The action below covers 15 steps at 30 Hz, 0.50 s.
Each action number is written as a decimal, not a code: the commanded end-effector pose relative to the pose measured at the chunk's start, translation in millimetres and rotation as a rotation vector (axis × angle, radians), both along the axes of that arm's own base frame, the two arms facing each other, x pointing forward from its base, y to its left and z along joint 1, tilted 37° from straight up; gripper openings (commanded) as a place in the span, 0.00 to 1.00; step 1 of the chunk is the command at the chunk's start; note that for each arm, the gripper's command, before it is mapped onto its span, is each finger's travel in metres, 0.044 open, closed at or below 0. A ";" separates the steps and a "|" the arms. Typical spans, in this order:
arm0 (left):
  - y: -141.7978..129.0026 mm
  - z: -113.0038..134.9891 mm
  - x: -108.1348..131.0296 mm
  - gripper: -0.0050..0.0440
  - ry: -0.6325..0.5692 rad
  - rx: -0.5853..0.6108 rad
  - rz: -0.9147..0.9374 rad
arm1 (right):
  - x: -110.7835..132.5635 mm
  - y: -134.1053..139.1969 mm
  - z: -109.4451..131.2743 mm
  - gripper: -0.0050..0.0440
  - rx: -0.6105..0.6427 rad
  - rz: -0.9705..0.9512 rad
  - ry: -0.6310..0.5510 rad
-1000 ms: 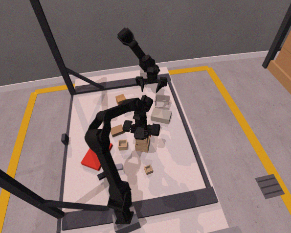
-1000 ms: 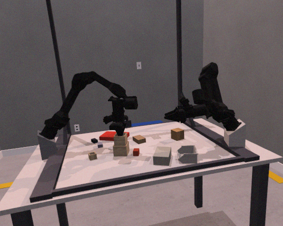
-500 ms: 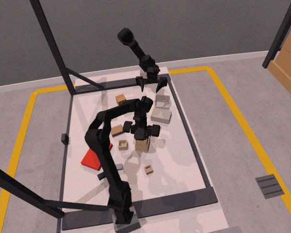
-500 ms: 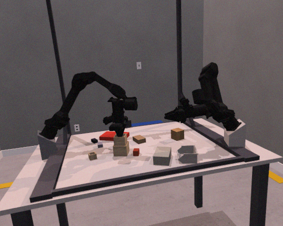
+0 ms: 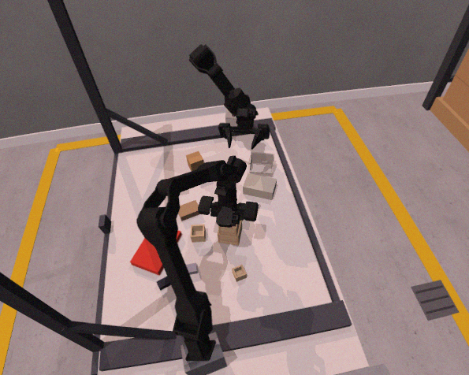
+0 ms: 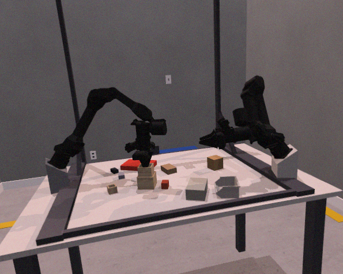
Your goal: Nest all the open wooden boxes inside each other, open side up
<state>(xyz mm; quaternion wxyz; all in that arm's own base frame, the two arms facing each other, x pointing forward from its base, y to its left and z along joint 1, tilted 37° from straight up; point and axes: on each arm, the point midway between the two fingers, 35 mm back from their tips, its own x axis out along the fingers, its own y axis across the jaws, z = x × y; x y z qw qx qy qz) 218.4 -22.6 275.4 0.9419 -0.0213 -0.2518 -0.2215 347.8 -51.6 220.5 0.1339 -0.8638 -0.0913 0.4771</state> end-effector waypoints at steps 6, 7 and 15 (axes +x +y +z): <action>0.2 -0.1 0.1 0.92 0.002 -0.003 -0.003 | 5.1 2.9 -5.5 0.62 -0.005 -0.003 -0.007; 0.2 -0.1 0.1 0.92 0.002 -0.003 -0.003 | 5.9 3.3 -6.3 0.62 -0.005 -0.003 -0.007; 0.2 -0.1 0.1 0.92 0.002 -0.003 -0.003 | 10.9 5.8 -13.3 0.62 -0.004 -0.003 -0.006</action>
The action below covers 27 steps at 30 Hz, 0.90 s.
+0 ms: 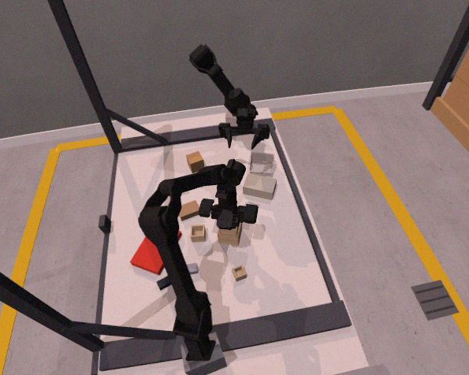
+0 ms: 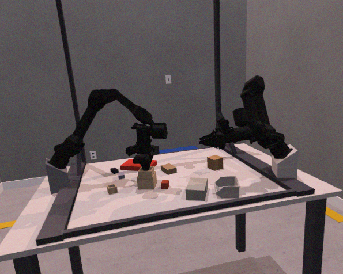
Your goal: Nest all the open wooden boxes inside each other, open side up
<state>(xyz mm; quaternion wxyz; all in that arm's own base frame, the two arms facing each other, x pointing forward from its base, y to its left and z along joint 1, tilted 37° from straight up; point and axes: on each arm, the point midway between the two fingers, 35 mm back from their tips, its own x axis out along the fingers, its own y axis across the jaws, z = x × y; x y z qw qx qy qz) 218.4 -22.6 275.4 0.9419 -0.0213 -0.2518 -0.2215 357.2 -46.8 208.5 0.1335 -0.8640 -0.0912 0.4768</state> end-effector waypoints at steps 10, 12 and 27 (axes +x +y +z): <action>0.2 -0.1 0.1 0.92 0.002 -0.003 -0.003 | 7.8 4.4 -10.3 0.62 -0.003 -0.003 -0.005; 0.2 -0.1 0.1 0.92 0.002 -0.003 -0.003 | 7.4 5.1 -6.9 0.62 -0.006 -0.003 -0.018; 0.2 -0.1 0.1 0.92 0.002 -0.003 -0.003 | 15.7 6.7 -13.9 0.62 -0.007 -0.001 -0.025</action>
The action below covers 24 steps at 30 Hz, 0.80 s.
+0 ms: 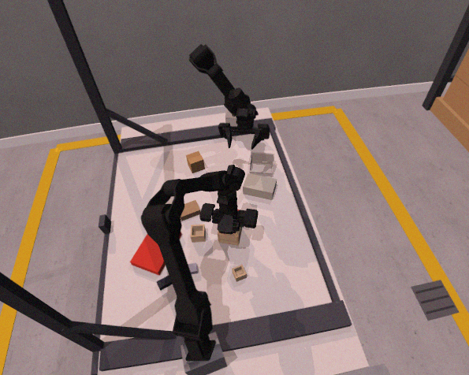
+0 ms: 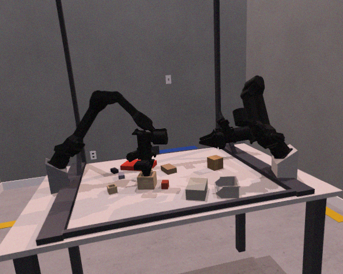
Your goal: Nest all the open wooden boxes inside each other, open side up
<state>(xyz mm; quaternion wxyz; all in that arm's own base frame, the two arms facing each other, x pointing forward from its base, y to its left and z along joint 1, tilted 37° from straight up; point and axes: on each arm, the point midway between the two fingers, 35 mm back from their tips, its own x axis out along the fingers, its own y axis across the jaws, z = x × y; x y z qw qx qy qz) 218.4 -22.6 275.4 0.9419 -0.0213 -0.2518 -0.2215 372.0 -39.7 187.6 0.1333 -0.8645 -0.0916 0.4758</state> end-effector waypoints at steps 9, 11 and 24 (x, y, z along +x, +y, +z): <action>0.2 -0.1 0.1 0.92 0.002 -0.003 -0.003 | -1.5 0.4 4.3 0.62 -0.007 -0.003 -0.016; 0.2 -0.1 0.1 0.92 0.002 -0.003 -0.003 | -1.5 0.9 4.2 0.62 -0.007 -0.003 -0.017; 0.2 -0.1 0.1 0.92 0.002 -0.003 -0.003 | 3.5 -0.7 8.3 0.62 -0.010 -0.003 -0.027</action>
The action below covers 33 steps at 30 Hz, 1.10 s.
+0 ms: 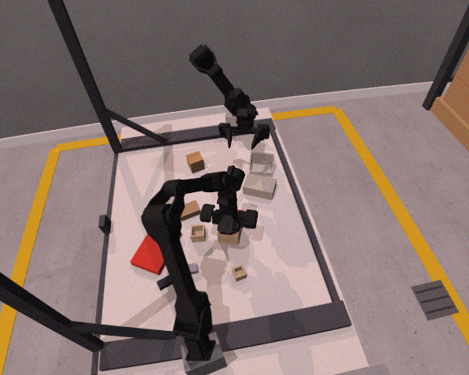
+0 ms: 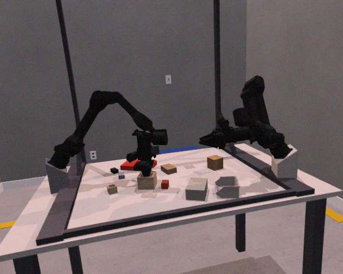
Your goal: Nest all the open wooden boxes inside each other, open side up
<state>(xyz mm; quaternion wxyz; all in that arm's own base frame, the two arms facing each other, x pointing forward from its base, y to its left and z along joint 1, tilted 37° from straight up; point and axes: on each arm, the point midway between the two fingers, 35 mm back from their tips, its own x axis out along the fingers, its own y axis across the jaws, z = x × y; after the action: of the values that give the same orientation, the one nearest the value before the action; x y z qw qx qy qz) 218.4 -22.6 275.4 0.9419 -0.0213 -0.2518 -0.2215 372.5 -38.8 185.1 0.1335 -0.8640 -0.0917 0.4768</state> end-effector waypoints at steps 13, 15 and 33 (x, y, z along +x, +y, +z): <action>0.2 -0.1 0.1 0.92 0.002 -0.003 -0.003 | 2.3 -0.8 10.7 0.52 -0.009 -0.002 -0.028; 0.2 -0.1 0.1 0.92 0.002 -0.003 -0.003 | 0.9 -0.5 10.0 0.45 -0.007 -0.001 -0.027; 0.2 -0.1 0.1 0.92 0.002 -0.003 -0.003 | 0.9 -0.5 10.0 0.24 -0.007 -0.001 -0.027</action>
<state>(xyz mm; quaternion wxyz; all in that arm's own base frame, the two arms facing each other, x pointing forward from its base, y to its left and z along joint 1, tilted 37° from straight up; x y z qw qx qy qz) 218.4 -22.6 275.4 0.9419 -0.0213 -0.2518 -0.2215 373.6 -39.1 186.1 0.1332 -0.8646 -0.0915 0.4757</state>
